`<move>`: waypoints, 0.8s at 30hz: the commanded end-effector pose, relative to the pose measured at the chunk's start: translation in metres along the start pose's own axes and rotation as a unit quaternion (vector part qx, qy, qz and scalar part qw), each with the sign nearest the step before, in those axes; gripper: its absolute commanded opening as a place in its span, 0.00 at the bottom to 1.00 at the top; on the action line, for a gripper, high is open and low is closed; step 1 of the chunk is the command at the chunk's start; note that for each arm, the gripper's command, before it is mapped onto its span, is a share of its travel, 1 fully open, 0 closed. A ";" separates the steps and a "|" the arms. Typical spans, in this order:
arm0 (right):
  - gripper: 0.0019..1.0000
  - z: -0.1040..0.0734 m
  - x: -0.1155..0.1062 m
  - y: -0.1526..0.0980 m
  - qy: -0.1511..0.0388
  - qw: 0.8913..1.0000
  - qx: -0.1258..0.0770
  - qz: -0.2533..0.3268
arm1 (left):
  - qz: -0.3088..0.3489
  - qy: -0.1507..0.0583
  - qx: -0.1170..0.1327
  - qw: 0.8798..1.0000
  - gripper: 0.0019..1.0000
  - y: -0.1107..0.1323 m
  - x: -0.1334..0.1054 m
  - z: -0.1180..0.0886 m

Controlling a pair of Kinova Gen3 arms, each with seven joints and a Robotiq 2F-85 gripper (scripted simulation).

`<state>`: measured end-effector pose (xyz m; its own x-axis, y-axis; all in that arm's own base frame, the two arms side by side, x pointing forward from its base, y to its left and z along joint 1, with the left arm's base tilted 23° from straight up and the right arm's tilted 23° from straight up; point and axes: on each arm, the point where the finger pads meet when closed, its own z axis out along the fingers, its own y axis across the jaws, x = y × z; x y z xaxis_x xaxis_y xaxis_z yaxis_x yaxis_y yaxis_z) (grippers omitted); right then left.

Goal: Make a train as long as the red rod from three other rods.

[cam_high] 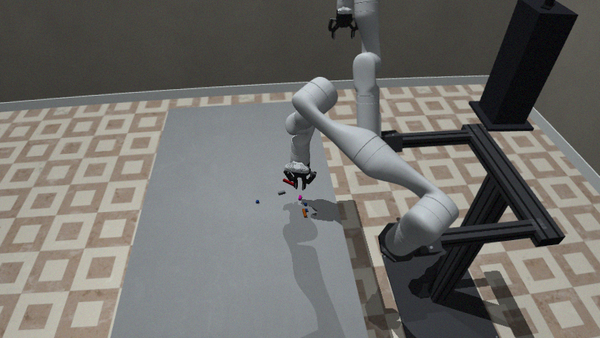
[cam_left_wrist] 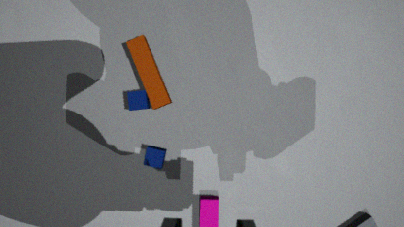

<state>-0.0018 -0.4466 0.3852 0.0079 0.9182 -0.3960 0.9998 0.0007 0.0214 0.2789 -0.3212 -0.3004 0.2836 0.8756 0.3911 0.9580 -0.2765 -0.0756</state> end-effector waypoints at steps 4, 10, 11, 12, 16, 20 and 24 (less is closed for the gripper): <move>1.00 -0.001 0.000 0.000 -0.001 1.000 0.000 0.000 | 0.000 -0.001 -0.001 1.000 0.32 0.001 -0.001 -0.001; 1.00 -0.001 0.000 0.000 -0.001 1.000 0.000 0.000 | 0.000 -0.001 -0.001 1.000 0.32 0.001 -0.001 0.001; 1.00 -0.001 0.000 0.000 -0.001 1.000 0.000 0.000 | 0.000 -0.001 -0.001 1.000 0.32 0.001 -0.001 0.001; 1.00 -0.001 0.000 0.000 -0.001 1.000 0.000 0.000 | 0.000 -0.001 -0.001 1.000 0.32 0.001 -0.001 0.002; 1.00 -0.001 0.000 0.000 -0.001 1.000 0.000 0.000 | 0.000 -0.001 -0.001 1.000 0.32 0.001 -0.001 0.005; 1.00 -0.001 0.000 0.000 -0.001 1.000 0.000 0.000 | 0.000 -0.001 -0.001 1.000 0.32 0.001 -0.001 0.010; 1.00 -0.001 0.000 0.000 -0.001 1.000 0.000 0.000 | 0.000 -0.001 -0.001 1.000 0.32 0.001 -0.001 0.013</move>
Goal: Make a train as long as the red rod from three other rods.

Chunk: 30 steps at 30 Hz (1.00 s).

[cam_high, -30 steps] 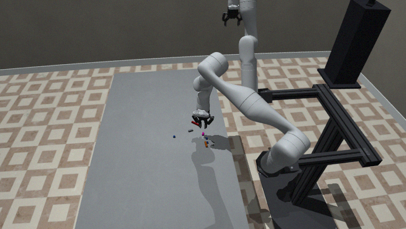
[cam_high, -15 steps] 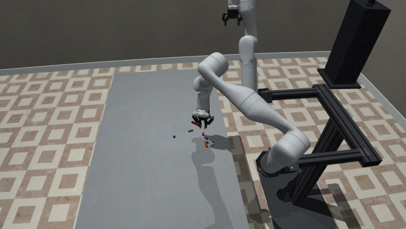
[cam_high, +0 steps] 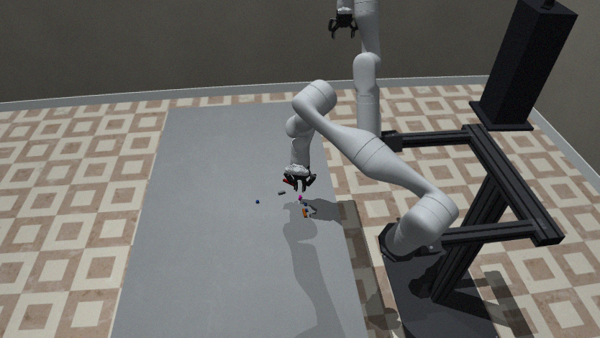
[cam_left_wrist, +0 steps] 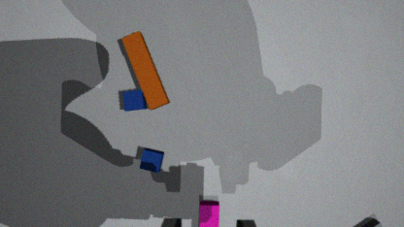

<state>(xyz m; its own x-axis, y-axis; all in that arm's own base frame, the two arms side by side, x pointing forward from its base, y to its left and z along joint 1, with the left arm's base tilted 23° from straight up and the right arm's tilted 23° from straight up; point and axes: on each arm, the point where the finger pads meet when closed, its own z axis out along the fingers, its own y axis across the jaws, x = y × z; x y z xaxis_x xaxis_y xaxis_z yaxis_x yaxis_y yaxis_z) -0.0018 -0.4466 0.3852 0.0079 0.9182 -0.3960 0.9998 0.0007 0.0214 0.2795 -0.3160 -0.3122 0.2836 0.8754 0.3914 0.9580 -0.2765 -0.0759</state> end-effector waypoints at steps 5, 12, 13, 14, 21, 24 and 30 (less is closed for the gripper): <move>1.00 -0.001 0.000 0.000 -0.001 1.000 0.000 0.000 | 0.000 -0.001 -0.001 1.000 0.32 0.001 -0.001 0.008; 1.00 -0.001 0.000 0.000 -0.001 1.000 0.000 0.000 | 0.000 -0.001 -0.001 1.000 0.32 0.001 -0.001 0.019; 1.00 -0.001 0.000 0.000 -0.001 1.000 0.000 0.000 | 0.000 -0.001 -0.001 1.000 0.32 0.001 -0.001 0.020; 1.00 -0.001 0.000 0.000 -0.001 1.000 0.000 0.000 | 0.000 -0.001 -0.001 1.000 0.32 0.001 -0.001 0.022; 1.00 -0.001 0.000 0.000 -0.001 1.000 0.000 0.000 | 0.000 -0.001 -0.001 1.000 0.32 0.001 -0.001 0.029; 1.00 -0.001 0.000 0.000 -0.001 1.000 0.000 0.000 | 0.000 -0.001 -0.001 1.000 0.32 0.001 -0.001 0.032; 1.00 -0.001 0.000 0.000 -0.001 1.000 0.000 0.000 | 0.000 -0.001 -0.001 1.000 0.32 0.001 -0.001 0.036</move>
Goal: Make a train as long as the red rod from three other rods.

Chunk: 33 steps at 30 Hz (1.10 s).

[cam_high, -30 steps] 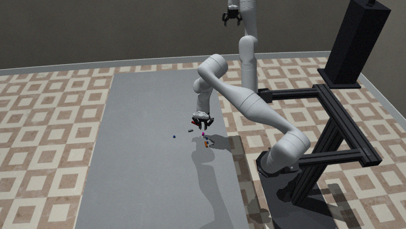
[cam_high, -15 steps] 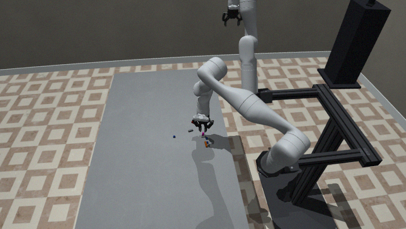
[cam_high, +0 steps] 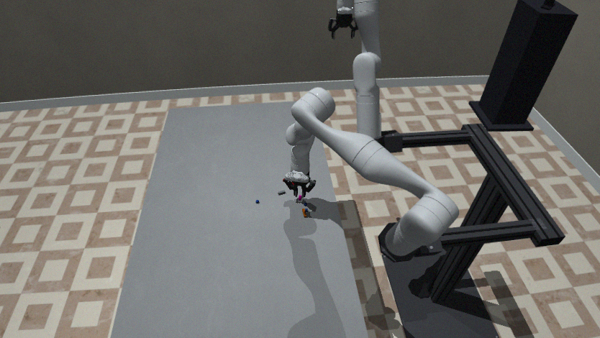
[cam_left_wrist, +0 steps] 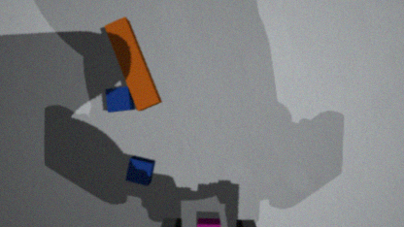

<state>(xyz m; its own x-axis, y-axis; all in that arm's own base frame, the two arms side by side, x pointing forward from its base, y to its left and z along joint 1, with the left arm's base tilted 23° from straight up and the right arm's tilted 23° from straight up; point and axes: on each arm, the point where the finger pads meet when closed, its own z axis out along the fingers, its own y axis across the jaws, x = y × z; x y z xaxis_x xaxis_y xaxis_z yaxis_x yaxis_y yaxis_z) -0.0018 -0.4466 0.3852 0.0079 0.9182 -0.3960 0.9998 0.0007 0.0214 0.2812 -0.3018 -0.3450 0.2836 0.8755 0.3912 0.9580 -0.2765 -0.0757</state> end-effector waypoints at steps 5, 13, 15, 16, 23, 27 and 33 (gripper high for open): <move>1.00 -0.001 0.000 0.000 -0.001 1.000 0.000 0.000 | 0.000 -0.001 -0.001 1.000 0.32 0.001 -0.001 0.002; 1.00 -0.001 0.000 0.000 -0.001 1.000 0.000 0.000 | 0.000 -0.001 -0.001 1.000 0.32 0.001 -0.001 0.002; 1.00 -0.001 0.000 0.000 -0.001 1.000 0.000 0.000 | 0.000 -0.001 -0.001 1.000 0.32 0.001 -0.001 0.002; 1.00 -0.001 0.000 0.000 -0.001 1.000 0.000 0.000 | 0.000 -0.001 -0.001 1.000 0.32 0.001 -0.001 0.002; 1.00 -0.001 0.000 0.000 -0.001 1.000 0.000 0.000 | 0.000 -0.001 -0.001 1.000 0.32 0.001 -0.001 0.002; 1.00 -0.001 0.000 0.000 -0.001 1.000 0.000 0.000 | 0.000 -0.001 -0.001 1.000 0.32 0.001 -0.001 0.003; 1.00 -0.001 0.000 0.000 -0.001 1.000 0.000 0.000 | 0.000 -0.001 -0.001 1.000 0.32 0.001 -0.001 0.005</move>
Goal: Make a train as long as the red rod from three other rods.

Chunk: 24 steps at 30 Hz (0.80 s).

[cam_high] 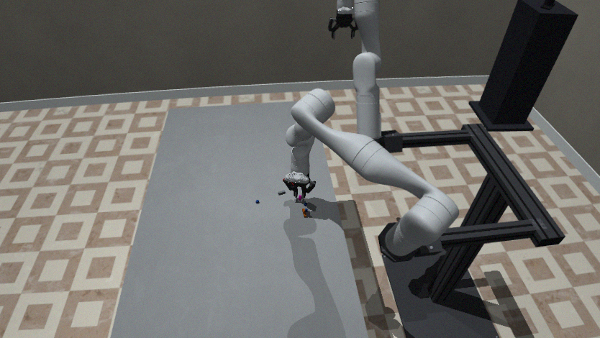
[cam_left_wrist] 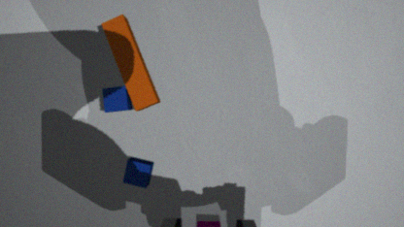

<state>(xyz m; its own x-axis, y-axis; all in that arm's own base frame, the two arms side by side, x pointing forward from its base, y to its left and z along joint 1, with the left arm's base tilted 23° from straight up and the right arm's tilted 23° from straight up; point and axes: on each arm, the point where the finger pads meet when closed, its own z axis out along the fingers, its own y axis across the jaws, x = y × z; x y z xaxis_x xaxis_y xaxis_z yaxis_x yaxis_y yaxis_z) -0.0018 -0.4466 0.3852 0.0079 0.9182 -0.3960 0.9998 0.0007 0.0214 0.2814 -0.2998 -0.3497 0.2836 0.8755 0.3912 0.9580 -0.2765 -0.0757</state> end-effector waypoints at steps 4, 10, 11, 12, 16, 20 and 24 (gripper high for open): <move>1.00 -0.001 0.000 0.000 -0.001 1.000 0.000 0.000 | 0.000 -0.001 -0.001 1.000 0.32 0.001 -0.001 0.003; 1.00 -0.001 0.000 0.000 -0.001 1.000 0.000 0.000 | 0.000 -0.001 -0.001 1.000 0.32 0.001 -0.001 0.007; 1.00 -0.001 0.000 0.000 -0.001 1.000 0.000 0.000 | 0.000 -0.001 -0.001 1.000 0.32 0.001 -0.001 0.008; 1.00 -0.001 0.000 0.000 -0.001 1.000 0.000 0.000 | 0.000 -0.001 -0.001 1.000 0.32 0.001 -0.001 0.009; 1.00 -0.001 0.000 0.000 -0.001 1.000 0.000 0.000 | 0.000 -0.001 -0.001 1.000 0.32 0.001 -0.001 0.011; 1.00 -0.001 0.000 0.000 -0.001 1.000 0.000 0.000 | 0.000 -0.001 -0.001 1.000 0.32 0.001 -0.001 0.012; 1.00 -0.001 0.000 0.000 -0.001 1.000 0.000 0.000 | 0.000 -0.001 -0.001 1.000 0.32 0.001 -0.001 0.012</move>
<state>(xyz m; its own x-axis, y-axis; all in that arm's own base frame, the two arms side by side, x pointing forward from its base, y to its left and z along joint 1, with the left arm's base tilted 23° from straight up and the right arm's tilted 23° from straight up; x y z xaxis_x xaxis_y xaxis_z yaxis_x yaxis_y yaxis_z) -0.0018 -0.4466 0.3852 0.0079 0.9182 -0.3960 0.9998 0.0007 0.0214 0.2820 -0.2948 -0.3614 0.2836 0.8755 0.3912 0.9580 -0.2765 -0.0757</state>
